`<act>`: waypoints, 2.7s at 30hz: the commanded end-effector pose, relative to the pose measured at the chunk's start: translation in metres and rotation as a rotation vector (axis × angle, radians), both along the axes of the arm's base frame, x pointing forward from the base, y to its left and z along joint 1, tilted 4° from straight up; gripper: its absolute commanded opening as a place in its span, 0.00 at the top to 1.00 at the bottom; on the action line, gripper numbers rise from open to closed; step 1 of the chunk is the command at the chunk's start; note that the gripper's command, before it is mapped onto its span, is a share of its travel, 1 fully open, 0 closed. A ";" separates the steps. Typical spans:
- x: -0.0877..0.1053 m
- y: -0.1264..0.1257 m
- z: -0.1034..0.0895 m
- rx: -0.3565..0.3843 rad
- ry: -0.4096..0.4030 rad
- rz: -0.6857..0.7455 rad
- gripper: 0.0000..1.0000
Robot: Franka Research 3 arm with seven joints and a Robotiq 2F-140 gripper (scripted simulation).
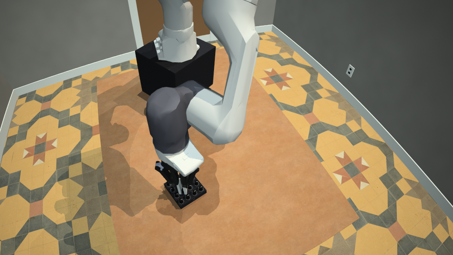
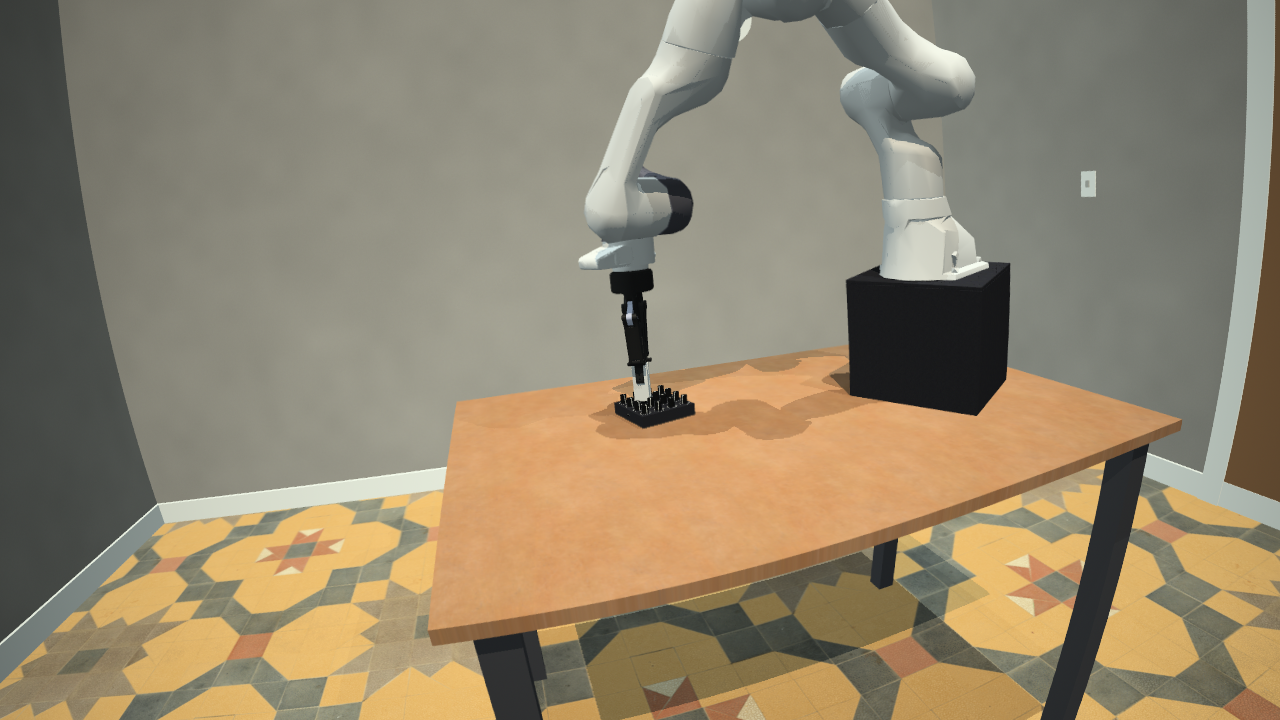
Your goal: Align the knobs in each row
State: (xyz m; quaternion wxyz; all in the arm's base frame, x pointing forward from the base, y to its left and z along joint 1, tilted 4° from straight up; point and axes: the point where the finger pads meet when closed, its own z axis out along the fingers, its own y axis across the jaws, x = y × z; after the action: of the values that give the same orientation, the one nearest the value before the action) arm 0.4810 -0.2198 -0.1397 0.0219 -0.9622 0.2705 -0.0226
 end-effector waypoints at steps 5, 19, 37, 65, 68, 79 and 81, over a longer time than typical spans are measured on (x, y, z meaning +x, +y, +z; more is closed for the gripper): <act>0.000 -0.001 -0.001 -0.016 -0.020 0.215 0.95; 0.000 -0.001 -0.001 -0.028 -0.026 0.415 0.95; 0.000 -0.001 -0.001 -0.042 -0.032 0.639 0.95; 0.000 -0.001 -0.001 -0.046 -0.034 0.702 0.95; 0.000 -0.001 -0.001 -0.046 -0.034 0.702 0.95; 0.000 -0.001 -0.001 -0.046 -0.034 0.702 0.88; 0.000 -0.001 -0.001 -0.046 -0.034 0.702 0.88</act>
State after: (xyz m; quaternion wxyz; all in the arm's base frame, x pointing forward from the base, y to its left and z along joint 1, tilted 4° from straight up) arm 0.4809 -0.2204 -0.1396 0.0122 -0.9965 -0.0747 -0.0355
